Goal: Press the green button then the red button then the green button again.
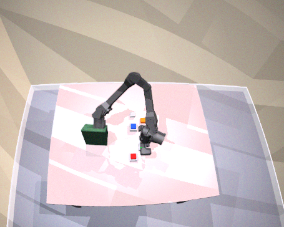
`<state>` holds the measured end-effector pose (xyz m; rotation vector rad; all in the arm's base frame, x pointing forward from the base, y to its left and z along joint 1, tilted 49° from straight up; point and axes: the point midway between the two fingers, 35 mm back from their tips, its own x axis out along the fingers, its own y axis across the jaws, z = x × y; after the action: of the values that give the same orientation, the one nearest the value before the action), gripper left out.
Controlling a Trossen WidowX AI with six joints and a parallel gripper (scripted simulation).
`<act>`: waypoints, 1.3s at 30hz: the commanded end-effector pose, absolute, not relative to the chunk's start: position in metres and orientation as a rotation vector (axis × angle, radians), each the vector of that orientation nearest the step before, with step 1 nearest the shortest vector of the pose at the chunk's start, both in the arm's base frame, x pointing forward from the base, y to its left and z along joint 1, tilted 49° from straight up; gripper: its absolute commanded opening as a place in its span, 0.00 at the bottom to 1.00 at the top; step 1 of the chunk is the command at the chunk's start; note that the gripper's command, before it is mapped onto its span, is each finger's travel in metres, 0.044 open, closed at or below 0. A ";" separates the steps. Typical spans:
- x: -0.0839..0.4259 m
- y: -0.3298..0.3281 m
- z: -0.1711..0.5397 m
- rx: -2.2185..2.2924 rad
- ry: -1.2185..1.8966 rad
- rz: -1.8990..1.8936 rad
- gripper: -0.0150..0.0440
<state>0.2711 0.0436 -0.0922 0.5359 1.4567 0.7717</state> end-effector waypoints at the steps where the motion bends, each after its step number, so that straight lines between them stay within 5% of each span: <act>1: 0.269 0.049 -0.096 0.545 1.461 0.771 0.29; 29: 0.271 0.024 -0.075 0.544 1.461 0.770 0.29; 39: 0.283 0.084 0.038 0.525 1.468 0.743 0.73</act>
<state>0.2838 0.0612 -0.0047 0.5291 1.4756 0.7459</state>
